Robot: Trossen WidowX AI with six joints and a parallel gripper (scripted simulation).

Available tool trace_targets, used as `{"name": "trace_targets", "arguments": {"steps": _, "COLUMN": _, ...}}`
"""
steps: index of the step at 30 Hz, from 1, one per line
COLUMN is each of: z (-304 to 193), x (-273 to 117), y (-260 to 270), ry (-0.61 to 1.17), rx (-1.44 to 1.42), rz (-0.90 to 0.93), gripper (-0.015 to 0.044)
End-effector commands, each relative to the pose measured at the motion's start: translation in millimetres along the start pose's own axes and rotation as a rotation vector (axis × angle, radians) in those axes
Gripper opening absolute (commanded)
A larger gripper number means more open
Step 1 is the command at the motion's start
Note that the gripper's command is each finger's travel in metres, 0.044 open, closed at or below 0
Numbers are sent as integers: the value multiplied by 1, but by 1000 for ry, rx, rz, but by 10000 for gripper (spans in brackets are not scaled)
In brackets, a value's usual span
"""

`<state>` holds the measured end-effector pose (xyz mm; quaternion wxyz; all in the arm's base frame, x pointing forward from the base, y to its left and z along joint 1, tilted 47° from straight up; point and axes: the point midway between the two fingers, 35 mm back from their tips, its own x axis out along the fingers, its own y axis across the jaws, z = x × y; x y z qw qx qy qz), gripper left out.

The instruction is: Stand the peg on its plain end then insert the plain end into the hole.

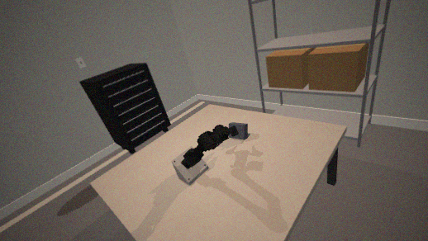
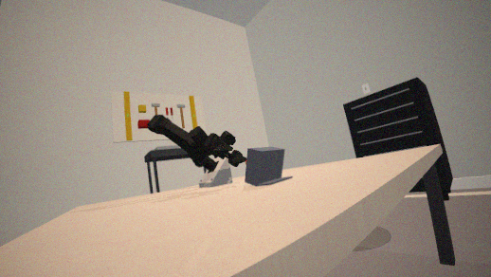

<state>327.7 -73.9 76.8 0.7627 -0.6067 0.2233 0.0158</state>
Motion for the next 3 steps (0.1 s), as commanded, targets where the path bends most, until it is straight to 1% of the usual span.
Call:
{"name": "trace_targets", "arguments": {"steps": 1, "z": -1, "x": -4, "y": 1, "ry": 6, "rx": 3, "rz": 1, "gripper": 440}}
{"name": "trace_targets", "arguments": {"steps": 3, "z": -1, "x": -5, "y": 0, "ry": 6, "rx": 3, "rz": 1, "gripper": 440}}
